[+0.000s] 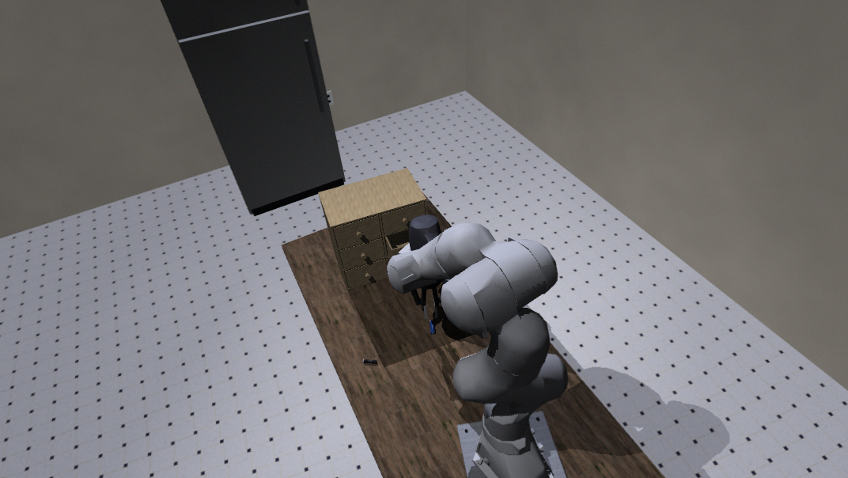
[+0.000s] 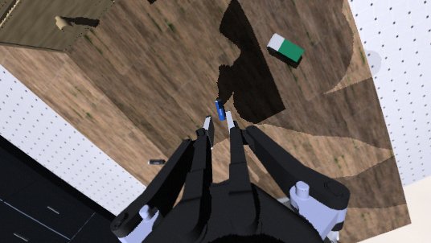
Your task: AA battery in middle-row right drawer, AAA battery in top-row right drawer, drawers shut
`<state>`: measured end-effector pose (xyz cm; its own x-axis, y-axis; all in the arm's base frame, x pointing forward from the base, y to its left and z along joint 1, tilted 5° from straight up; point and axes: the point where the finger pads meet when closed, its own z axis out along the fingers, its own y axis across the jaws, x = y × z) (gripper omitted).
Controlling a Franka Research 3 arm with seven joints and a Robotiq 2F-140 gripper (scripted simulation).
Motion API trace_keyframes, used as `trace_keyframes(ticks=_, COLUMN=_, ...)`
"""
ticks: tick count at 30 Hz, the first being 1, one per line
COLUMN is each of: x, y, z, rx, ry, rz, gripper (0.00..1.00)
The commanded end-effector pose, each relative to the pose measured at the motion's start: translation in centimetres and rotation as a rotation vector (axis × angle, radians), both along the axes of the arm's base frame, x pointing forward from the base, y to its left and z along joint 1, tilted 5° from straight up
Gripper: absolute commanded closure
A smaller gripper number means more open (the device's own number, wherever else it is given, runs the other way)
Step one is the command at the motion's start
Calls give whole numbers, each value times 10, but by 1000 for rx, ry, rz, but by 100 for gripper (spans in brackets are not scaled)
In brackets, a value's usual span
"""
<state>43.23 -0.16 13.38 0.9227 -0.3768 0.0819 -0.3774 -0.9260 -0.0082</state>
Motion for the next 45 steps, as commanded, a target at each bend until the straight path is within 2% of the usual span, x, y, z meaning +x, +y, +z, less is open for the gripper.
trace_keyframes(ticks=1, x=0, y=0, z=-3, rx=-2, ry=2, rz=8, gripper=83)
trace_keyframes(ticks=14, x=2, y=-2, z=-33, rx=-2, ry=2, rz=8, gripper=83)
trace_keyframes(ticks=24, x=4, y=-3, z=-49, rx=-2, ry=2, rz=8, gripper=83)
trace_keyframes(ticks=45, x=4, y=-3, z=-53, rx=-2, ry=2, rz=8, gripper=83)
